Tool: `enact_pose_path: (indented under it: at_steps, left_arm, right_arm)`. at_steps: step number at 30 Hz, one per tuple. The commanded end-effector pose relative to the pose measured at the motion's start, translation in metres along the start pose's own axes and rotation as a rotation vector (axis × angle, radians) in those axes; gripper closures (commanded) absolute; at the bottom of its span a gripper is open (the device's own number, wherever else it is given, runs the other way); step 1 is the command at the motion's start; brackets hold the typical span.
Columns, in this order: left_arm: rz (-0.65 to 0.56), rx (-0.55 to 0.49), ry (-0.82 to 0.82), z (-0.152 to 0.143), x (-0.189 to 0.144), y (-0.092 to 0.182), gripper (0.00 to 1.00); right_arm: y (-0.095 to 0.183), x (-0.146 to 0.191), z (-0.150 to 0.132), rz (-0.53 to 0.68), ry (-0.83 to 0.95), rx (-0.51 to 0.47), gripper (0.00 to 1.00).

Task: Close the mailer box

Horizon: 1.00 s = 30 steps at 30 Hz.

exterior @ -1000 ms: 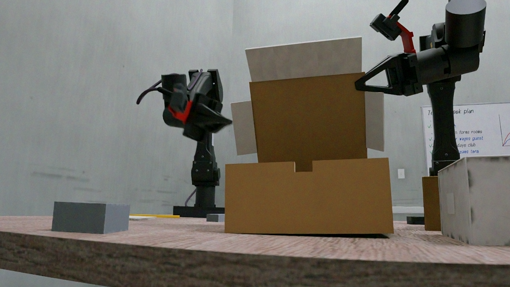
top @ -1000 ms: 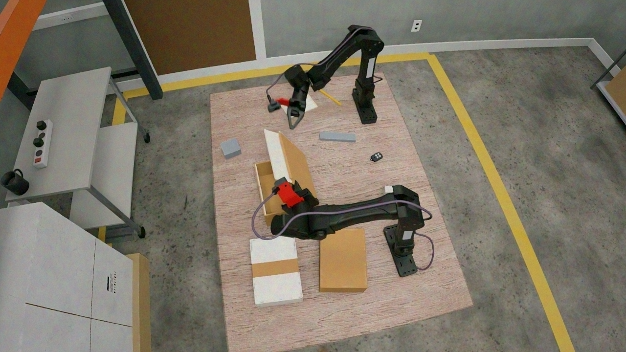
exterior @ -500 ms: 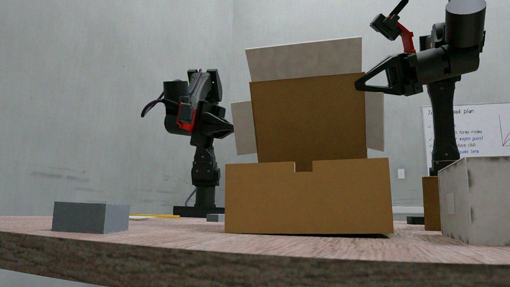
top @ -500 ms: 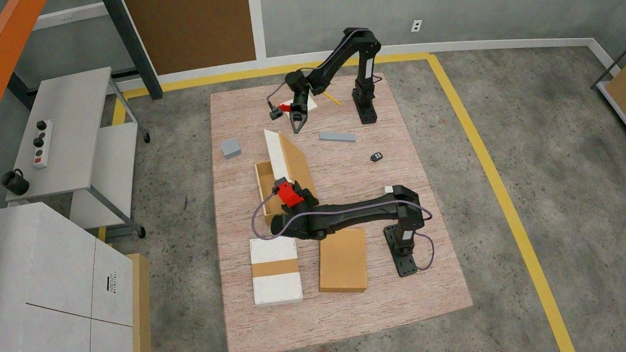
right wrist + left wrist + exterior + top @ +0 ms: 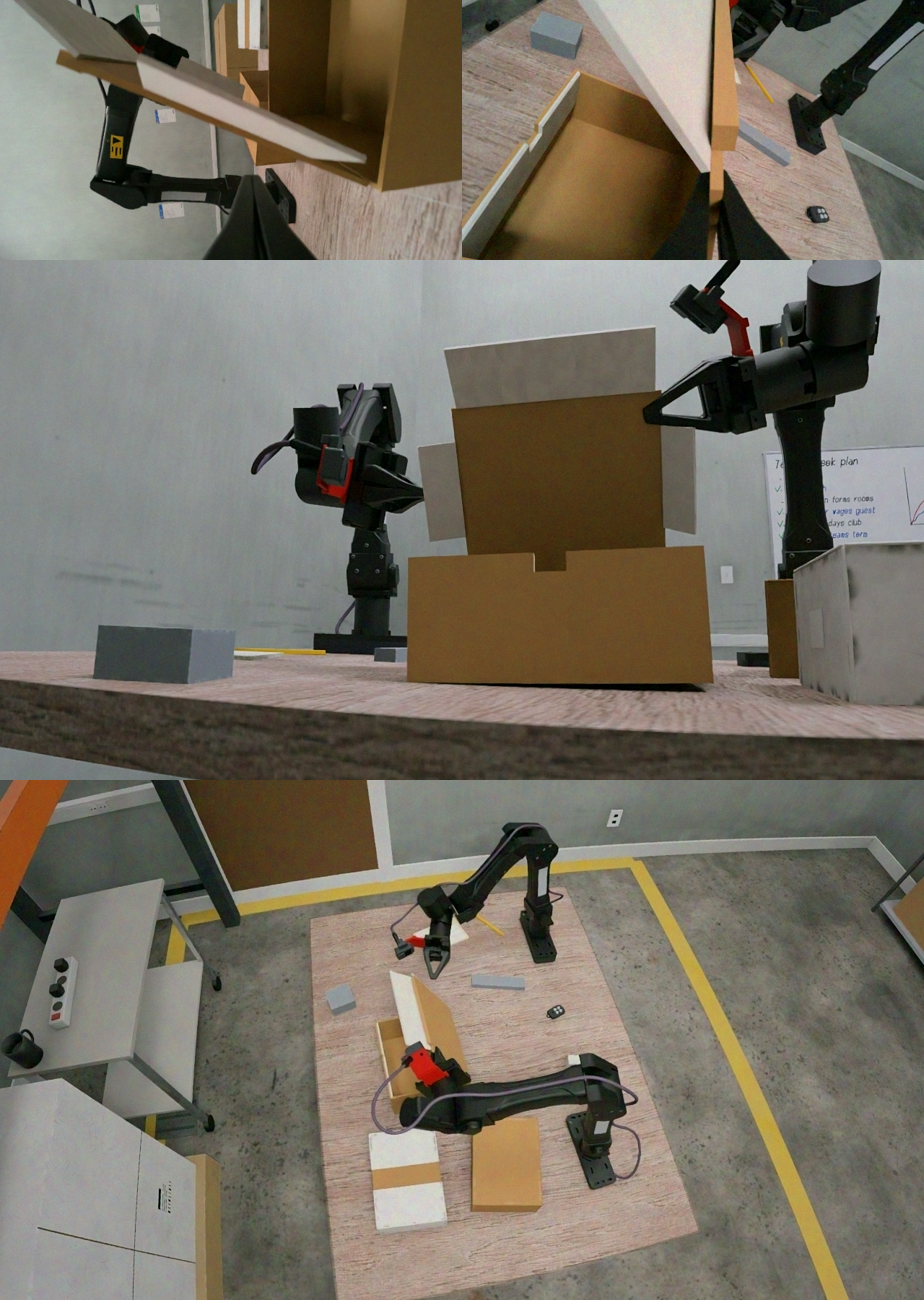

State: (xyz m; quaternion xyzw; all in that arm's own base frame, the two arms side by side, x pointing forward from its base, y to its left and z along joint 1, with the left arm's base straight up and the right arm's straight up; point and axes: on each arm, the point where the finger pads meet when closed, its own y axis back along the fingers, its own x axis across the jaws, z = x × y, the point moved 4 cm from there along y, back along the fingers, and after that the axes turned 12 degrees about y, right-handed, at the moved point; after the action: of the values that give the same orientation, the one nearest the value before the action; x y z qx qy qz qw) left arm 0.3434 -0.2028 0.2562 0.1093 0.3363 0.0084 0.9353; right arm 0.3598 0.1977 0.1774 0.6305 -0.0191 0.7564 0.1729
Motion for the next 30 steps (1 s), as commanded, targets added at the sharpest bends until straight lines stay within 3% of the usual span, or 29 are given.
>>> enact_pose_path:
  at_steps: [1, 6, 7, 9, 30]
  left_arm:
    - [0.045, -0.014, -0.052, 0.008, -0.009, 0.009, 0.99]
    - [0.045, -0.014, -0.052, 0.008, -0.009, 0.009, 0.99]
    - [0.045, -0.014, -0.052, 0.008, -0.009, 0.009, 0.99]
    - [0.045, -0.014, -0.052, 0.008, -0.009, 0.009, 0.99]
    - [0.045, -0.014, -0.058, 0.008, -0.009, 0.009, 0.99]
  right_arm:
    - [-0.009, 0.009, 0.010, 0.020, 0.042, -0.005, 0.99]
    - [-0.012, 0.008, 0.012, 0.021, 0.043, -0.002, 0.99]
    - [-0.004, 0.022, 0.014, 0.043, 0.076, -0.011, 0.99]
    - [-0.014, 0.007, 0.012, 0.027, 0.039, 0.010, 0.99]
    - [-0.024, -0.001, 0.023, 0.018, 0.038, -0.001, 0.99]
